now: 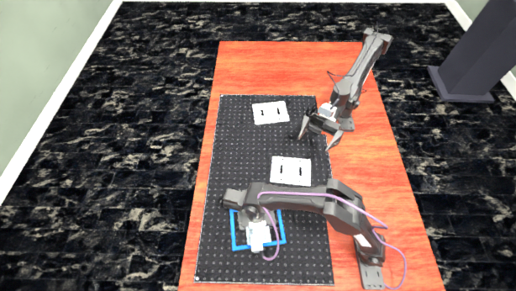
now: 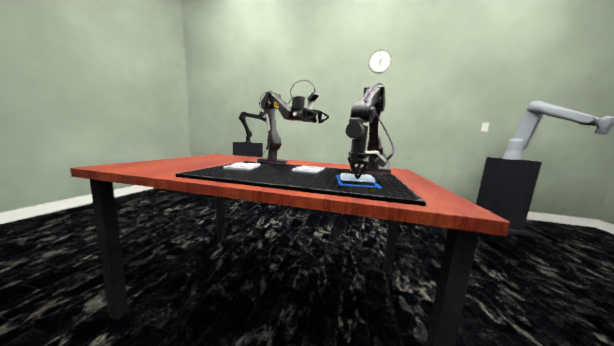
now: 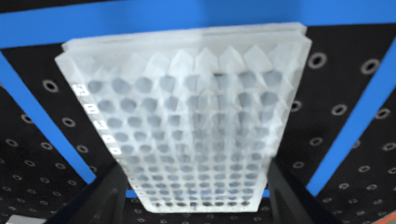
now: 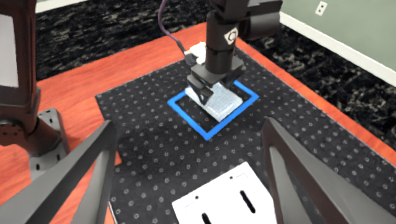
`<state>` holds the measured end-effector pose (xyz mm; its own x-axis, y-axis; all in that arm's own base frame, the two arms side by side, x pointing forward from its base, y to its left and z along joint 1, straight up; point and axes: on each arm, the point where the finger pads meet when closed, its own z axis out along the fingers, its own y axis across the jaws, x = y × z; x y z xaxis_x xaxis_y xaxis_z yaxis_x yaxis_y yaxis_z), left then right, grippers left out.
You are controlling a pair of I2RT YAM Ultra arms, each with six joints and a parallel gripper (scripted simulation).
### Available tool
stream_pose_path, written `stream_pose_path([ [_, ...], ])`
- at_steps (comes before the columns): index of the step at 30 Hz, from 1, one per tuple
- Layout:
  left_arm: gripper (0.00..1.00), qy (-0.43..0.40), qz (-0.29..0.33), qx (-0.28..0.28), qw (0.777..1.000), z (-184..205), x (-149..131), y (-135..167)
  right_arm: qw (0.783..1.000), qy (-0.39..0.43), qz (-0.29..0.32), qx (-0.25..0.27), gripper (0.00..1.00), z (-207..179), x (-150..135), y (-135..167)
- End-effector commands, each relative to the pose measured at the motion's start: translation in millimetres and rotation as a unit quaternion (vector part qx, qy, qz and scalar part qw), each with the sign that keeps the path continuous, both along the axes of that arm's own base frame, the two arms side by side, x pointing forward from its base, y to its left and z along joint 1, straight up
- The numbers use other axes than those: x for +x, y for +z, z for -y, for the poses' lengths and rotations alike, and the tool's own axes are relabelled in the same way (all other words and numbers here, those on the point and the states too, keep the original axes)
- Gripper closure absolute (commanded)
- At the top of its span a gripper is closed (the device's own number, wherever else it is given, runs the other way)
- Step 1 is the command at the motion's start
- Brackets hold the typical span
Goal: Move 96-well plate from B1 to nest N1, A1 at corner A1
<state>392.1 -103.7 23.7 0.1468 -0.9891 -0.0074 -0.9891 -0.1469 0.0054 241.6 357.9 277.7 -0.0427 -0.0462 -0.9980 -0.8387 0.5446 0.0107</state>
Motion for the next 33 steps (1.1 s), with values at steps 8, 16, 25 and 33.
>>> stream_pose_path([
  [8,0.22,0.0,0.019,-0.003,1.0,1.8,8.1,11.4,1.0,-0.006,0.016,0.018,0.0,2.5,0.2,17.0],
  [16,0.22,0.0,0.026,0.0,1.0,4.2,6.3,6.8,1.0,-0.006,0.016,0.018,0.0,2.5,0.2,17.0],
  [25,0.22,0.0,0.021,0.001,1.0,3.8,4.6,-0.8,1.0,-0.006,0.016,0.018,0.0,2.5,0.2,17.0],
  [33,0.22,0.0,0.021,0.001,1.0,3.7,4.2,-2.8,1.0,-0.006,0.016,0.018,0.0,2.5,0.2,17.0],
])
